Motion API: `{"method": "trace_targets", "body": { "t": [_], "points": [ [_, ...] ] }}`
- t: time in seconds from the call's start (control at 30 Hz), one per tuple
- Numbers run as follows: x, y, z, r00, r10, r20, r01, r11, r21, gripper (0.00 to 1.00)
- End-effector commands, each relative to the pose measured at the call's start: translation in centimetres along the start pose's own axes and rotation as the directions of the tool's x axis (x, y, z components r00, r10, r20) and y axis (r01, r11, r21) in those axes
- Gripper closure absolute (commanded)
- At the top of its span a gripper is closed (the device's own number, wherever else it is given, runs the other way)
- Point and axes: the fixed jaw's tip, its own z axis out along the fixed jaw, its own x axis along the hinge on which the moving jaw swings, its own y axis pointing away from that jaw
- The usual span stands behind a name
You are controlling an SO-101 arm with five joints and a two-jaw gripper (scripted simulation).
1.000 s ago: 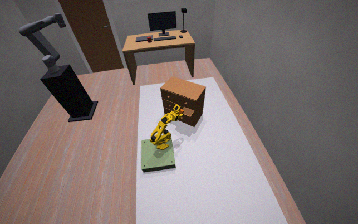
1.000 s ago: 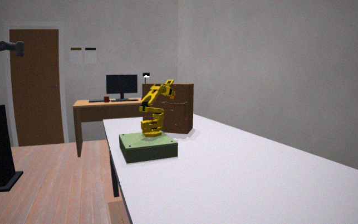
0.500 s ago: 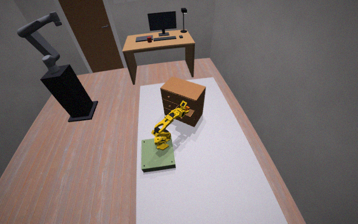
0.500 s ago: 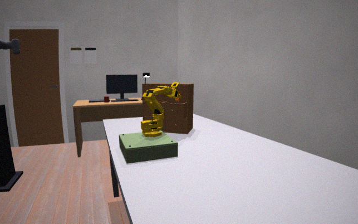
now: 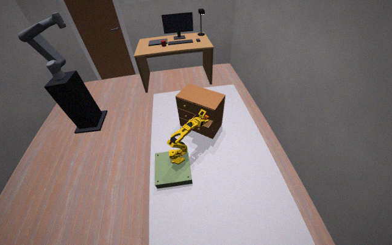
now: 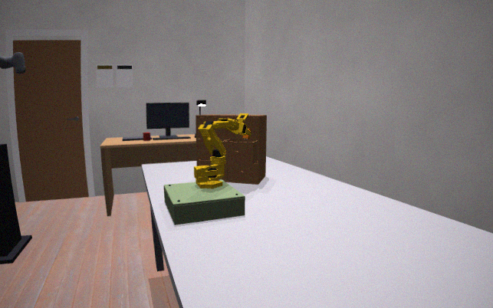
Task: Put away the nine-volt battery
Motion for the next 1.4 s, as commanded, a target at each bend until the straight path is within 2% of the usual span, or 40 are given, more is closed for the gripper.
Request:
{"method": "trace_targets", "body": {
  "t": [0.0, 1.37],
  "points": [
    [-0.62, -0.18, 0.01, 1.000, -0.005, 0.025, 0.005, 1.000, 0.006, 1.00],
    [-1.07, -0.38, 0.08, 1.000, -0.002, 0.025, 0.002, 1.000, 0.013, 1.00]
  ]
}}
